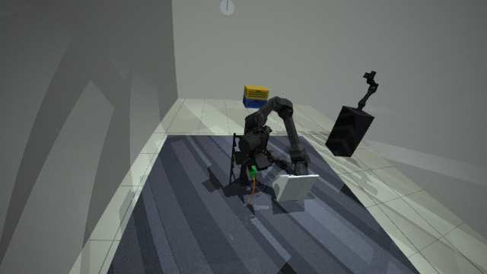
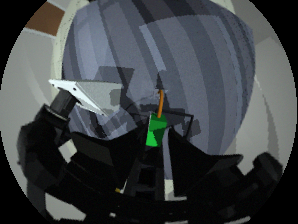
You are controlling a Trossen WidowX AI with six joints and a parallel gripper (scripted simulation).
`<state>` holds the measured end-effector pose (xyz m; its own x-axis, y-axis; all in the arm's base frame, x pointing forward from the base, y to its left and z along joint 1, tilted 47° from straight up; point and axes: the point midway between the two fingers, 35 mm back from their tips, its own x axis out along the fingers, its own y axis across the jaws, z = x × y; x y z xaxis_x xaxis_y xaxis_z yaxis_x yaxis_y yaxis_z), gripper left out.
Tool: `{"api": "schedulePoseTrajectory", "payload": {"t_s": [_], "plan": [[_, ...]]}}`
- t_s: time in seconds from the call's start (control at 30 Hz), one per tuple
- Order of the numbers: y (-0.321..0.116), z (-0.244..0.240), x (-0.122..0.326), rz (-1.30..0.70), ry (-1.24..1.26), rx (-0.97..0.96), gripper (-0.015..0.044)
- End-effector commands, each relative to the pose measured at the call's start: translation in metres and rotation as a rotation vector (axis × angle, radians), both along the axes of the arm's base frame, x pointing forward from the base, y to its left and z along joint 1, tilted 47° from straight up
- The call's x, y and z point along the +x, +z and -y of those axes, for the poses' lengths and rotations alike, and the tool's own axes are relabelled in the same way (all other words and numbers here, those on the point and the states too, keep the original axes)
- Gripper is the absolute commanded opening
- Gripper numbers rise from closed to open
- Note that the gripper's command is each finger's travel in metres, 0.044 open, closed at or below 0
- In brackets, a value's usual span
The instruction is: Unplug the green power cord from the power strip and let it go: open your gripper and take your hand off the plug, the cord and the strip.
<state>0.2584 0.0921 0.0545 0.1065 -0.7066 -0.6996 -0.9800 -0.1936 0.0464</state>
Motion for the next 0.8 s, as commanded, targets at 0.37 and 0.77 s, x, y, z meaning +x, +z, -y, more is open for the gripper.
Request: {"api": "schedulePoseTrajectory", "payload": {"t_s": [0.37, 0.77], "plan": [[-0.0011, 0.0126, 0.0007, -0.006, 0.001, -0.009, 0.016], [-0.0027, 0.0131, 0.0016, -0.002, -0.002, -0.003, 0.0055]]}}
